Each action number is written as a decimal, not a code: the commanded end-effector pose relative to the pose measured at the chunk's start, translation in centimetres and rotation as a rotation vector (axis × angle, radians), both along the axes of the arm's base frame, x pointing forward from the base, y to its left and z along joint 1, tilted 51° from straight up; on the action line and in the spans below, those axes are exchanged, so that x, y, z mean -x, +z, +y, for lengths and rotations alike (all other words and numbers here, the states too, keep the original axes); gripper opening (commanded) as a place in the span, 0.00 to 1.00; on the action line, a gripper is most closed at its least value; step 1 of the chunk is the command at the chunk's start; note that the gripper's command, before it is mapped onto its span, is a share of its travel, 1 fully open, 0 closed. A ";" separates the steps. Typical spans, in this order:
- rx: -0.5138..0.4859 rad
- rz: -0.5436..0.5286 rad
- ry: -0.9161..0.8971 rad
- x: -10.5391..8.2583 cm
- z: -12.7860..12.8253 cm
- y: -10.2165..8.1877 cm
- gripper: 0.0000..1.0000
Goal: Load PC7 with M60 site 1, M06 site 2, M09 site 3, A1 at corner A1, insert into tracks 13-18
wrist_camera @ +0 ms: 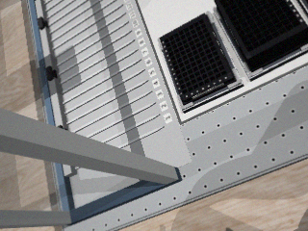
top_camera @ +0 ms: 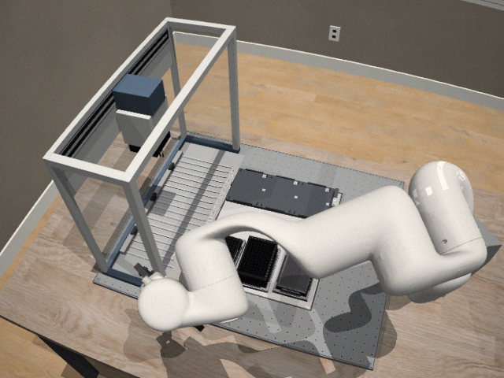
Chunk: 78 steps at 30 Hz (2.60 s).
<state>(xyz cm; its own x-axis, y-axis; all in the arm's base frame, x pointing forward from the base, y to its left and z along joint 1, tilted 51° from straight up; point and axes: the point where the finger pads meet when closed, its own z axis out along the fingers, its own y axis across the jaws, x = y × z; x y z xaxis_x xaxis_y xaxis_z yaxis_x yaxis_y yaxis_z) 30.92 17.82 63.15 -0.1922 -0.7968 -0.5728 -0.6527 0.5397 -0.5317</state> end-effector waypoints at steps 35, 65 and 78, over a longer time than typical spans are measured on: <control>0.128 0.109 0.128 -1.6 -0.9 -5.6 1.00; 0.200 0.241 0.342 -3.6 -3.3 -14.8 1.00; 0.184 0.269 0.452 -4.1 -4.5 -18.1 1.00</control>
<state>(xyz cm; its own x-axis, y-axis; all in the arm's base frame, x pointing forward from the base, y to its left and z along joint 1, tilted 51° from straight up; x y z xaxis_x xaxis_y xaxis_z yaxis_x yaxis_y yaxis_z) 34.79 13.86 46.25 0.0269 -0.9260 -0.3767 -0.9119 0.1317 -0.3887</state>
